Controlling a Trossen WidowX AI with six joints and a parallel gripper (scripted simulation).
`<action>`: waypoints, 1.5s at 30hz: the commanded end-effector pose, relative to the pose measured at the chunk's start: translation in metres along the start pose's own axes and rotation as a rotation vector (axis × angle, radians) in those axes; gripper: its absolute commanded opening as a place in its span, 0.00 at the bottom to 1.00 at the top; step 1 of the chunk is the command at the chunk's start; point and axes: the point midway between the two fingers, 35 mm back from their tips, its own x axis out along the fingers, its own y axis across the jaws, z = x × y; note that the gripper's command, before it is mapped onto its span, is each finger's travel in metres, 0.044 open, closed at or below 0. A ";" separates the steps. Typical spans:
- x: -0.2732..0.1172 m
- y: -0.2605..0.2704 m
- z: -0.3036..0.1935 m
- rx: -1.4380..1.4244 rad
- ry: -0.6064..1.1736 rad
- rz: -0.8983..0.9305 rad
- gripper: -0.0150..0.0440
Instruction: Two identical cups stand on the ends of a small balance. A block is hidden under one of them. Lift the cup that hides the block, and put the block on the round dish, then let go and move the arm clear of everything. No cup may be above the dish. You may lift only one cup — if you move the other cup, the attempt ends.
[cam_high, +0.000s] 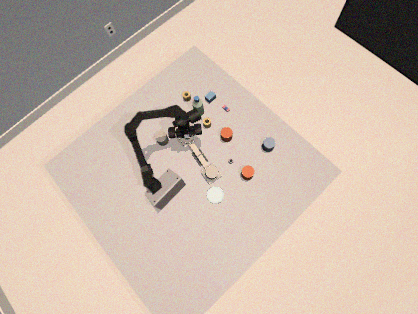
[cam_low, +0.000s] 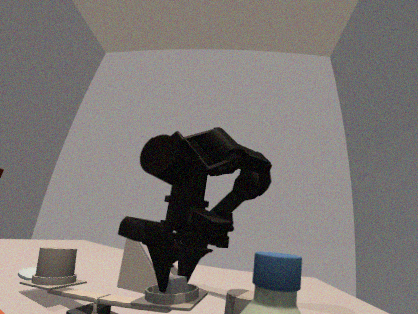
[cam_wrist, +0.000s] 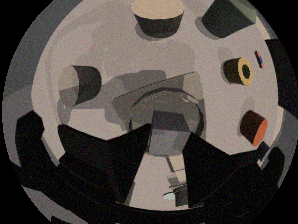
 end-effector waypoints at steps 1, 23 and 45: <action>0.000 0.000 0.000 0.003 -0.005 0.001 0.46; -0.090 0.001 -0.001 0.097 -0.040 -0.066 0.25; -0.083 -0.071 -0.093 0.120 -0.003 -0.084 0.25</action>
